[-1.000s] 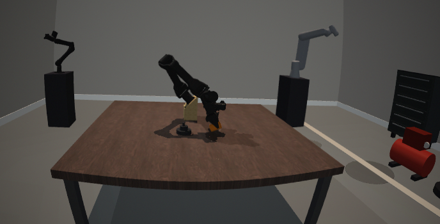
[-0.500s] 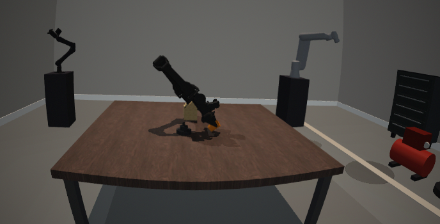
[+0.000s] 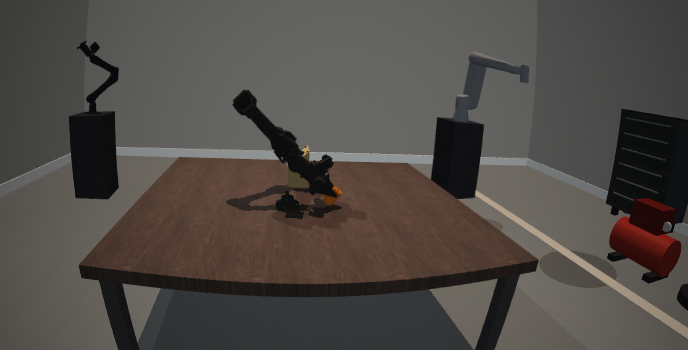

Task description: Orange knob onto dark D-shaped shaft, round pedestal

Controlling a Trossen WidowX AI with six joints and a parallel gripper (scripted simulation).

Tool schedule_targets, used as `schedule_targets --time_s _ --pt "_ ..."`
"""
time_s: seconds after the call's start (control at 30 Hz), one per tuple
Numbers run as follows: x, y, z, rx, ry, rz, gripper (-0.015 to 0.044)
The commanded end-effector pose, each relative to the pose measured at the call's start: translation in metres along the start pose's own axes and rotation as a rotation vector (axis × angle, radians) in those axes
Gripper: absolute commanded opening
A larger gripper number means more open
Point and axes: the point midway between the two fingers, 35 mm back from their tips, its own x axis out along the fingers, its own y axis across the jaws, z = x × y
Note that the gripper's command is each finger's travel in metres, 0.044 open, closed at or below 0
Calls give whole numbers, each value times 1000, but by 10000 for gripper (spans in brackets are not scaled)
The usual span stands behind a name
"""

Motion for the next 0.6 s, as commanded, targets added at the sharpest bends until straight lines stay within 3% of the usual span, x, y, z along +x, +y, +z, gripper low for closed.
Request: schedule_targets --time_s 0.0,0.4,0.5,0.57 --pt "-4 0 -3 -2 -54 -4 179" --pt "-11 1 -14 -3 -249 -2 179" --pt "-12 1 -13 -3 -220 -3 179" --pt "-11 0 -13 2 -228 -6 231"
